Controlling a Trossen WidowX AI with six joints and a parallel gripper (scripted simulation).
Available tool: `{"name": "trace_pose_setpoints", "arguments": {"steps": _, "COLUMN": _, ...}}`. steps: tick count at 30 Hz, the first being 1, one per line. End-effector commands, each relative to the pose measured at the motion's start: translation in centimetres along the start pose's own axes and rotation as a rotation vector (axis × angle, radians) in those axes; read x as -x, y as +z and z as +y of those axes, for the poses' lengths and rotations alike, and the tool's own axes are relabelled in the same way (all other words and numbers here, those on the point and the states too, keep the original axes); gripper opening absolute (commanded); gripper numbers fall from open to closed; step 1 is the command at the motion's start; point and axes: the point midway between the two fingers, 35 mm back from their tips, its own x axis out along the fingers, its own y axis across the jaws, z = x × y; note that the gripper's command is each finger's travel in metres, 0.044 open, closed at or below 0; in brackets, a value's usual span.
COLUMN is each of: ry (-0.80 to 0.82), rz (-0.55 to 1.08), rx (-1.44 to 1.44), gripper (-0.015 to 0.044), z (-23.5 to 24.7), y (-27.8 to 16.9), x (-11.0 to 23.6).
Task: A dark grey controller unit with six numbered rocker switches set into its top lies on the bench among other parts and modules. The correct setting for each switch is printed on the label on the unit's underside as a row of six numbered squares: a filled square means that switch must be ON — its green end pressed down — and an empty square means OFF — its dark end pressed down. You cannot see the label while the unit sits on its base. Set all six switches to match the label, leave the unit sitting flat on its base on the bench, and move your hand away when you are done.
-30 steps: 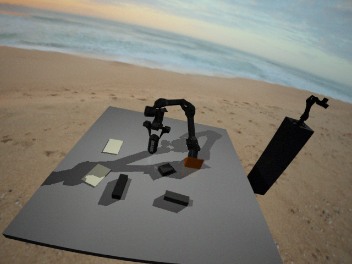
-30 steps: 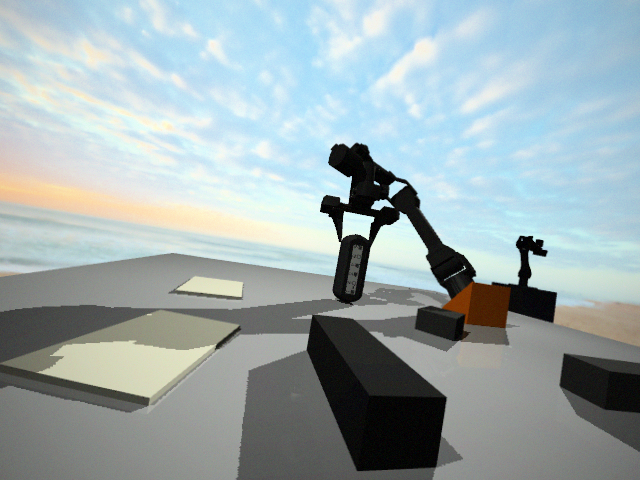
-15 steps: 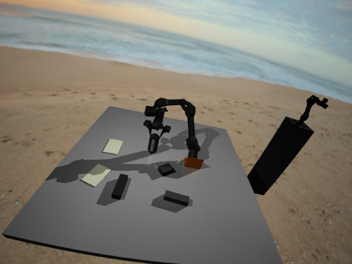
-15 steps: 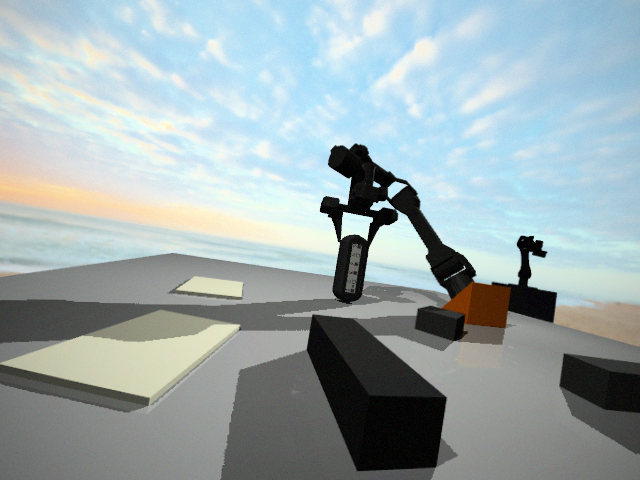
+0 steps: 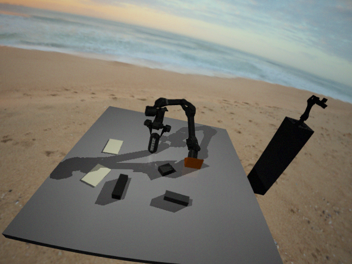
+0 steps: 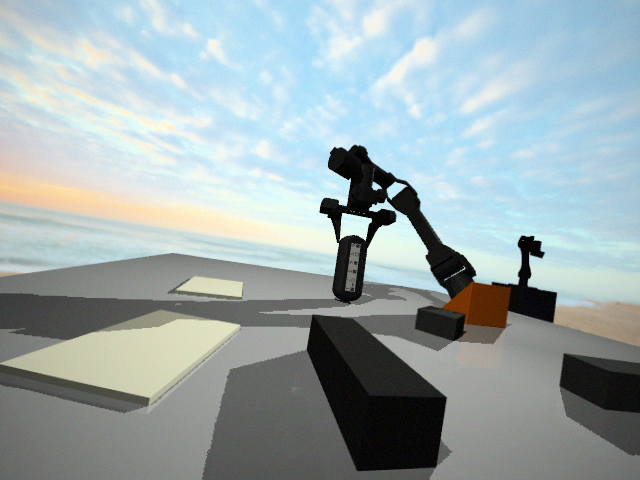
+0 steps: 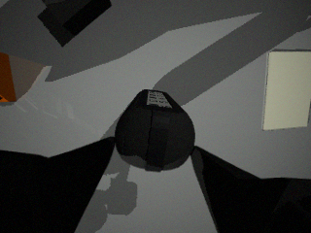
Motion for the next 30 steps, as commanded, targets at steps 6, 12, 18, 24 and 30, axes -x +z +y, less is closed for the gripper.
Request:
{"name": "trace_pose_setpoints", "arguments": {"steps": 6, "ry": 0.006, "rz": 0.037, "rx": -0.004, "gripper": 0.0338, "z": -0.1, "y": -1.2, "x": -0.4}}
{"name": "trace_pose_setpoints", "arguments": {"steps": 12, "ry": 0.006, "rz": 0.051, "rx": -0.004, "gripper": 0.0338, "z": -0.1, "y": -1.7, "x": -0.5}}
{"name": "trace_pose_setpoints", "arguments": {"steps": 18, "ry": 0.006, "rz": 0.066, "rx": -0.004, "gripper": 0.0338, "z": -0.1, "y": -2.1, "x": -0.6}}
{"name": "trace_pose_setpoints", "arguments": {"steps": 24, "ry": 0.006, "rz": 0.081, "rx": -0.004, "gripper": 0.0338, "z": -0.1, "y": -2.5, "x": -0.7}}
{"name": "trace_pose_setpoints", "arguments": {"steps": 30, "ry": 0.007, "rz": 0.095, "rx": -0.004, "gripper": 0.0338, "z": -0.1, "y": -3.0, "x": -0.8}}
